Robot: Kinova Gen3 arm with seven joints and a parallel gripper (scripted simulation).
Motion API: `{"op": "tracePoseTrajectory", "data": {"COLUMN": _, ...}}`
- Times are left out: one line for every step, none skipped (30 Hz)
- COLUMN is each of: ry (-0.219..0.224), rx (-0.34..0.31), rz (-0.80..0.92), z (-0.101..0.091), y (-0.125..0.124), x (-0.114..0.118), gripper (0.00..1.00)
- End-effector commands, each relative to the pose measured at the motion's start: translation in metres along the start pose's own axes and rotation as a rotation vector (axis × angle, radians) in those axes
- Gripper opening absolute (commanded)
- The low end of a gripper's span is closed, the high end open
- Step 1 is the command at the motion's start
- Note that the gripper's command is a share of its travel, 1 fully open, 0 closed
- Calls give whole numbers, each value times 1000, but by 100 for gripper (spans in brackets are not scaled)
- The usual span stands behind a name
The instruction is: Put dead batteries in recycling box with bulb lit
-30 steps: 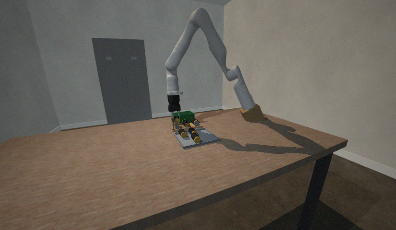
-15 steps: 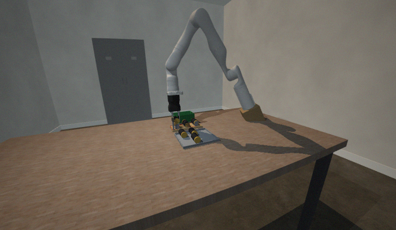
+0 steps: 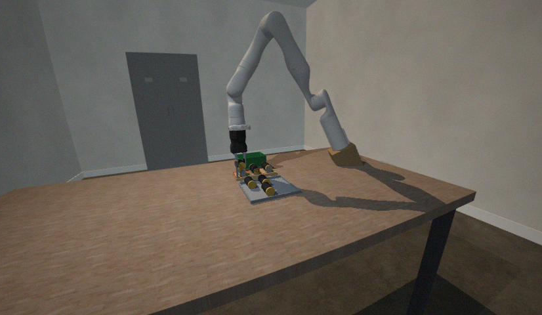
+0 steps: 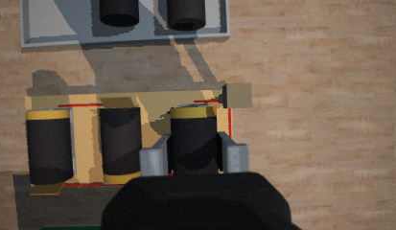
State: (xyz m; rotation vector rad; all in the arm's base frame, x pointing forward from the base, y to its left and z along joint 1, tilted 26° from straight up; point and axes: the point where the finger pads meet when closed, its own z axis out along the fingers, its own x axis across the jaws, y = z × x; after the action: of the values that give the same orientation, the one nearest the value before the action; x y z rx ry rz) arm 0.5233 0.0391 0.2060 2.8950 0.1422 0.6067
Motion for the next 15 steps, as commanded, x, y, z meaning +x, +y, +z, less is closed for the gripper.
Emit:
{"op": "tracePoseTrajectory", "data": {"ry": 0, "rx": -1, "rz": 1, "z": 2, "y": 1, "x": 0, "gripper": 57}}
{"op": "tracePoseTrajectory", "data": {"ry": 0, "rx": -1, "rz": 1, "z": 3, "y": 1, "x": 0, "gripper": 57}}
{"op": "tracePoseTrajectory", "data": {"ry": 0, "rx": -1, "rz": 1, "z": 4, "y": 1, "x": 0, "gripper": 57}}
{"op": "tracePoseTrajectory", "data": {"ry": 0, "rx": -1, "rz": 1, "z": 5, "y": 1, "x": 0, "gripper": 57}}
{"op": "tracePoseTrajectory", "data": {"ry": 0, "rx": -1, "rz": 1, "z": 7, "y": 1, "x": 0, "gripper": 57}}
{"op": "tracePoseTrajectory", "data": {"ry": 0, "rx": -1, "rz": 1, "z": 9, "y": 1, "x": 0, "gripper": 57}}
{"op": "tracePoseTrajectory", "data": {"ry": 0, "rx": -1, "rz": 1, "z": 10, "y": 1, "x": 0, "gripper": 57}}
{"op": "tracePoseTrajectory", "data": {"ry": 0, "rx": -1, "rz": 1, "z": 10, "y": 1, "x": 0, "gripper": 57}}
{"op": "tracePoseTrajectory", "data": {"ry": 0, "rx": -1, "rz": 1, "z": 10, "y": 1, "x": 0, "gripper": 57}}
{"op": "tracePoseTrajectory", "data": {"ry": 0, "rx": -1, "rz": 1, "z": 12, "y": 1, "x": 0, "gripper": 57}}
{"op": "tracePoseTrajectory", "data": {"ry": 0, "rx": -1, "rz": 1, "z": 14, "y": 1, "x": 0, "gripper": 57}}
{"op": "tracePoseTrajectory", "data": {"ry": 0, "rx": -1, "rz": 1, "z": 16, "y": 1, "x": 0, "gripper": 57}}
{"op": "tracePoseTrajectory", "data": {"ry": 0, "rx": -1, "rz": 1, "z": 18, "y": 1, "x": 0, "gripper": 57}}
{"op": "tracePoseTrajectory", "data": {"ry": 0, "rx": -1, "rz": 1, "z": 19, "y": 1, "x": 0, "gripper": 57}}
{"op": "tracePoseTrajectory", "data": {"ry": 0, "rx": -1, "rz": 1, "z": 21, "y": 1, "x": 0, "gripper": 57}}
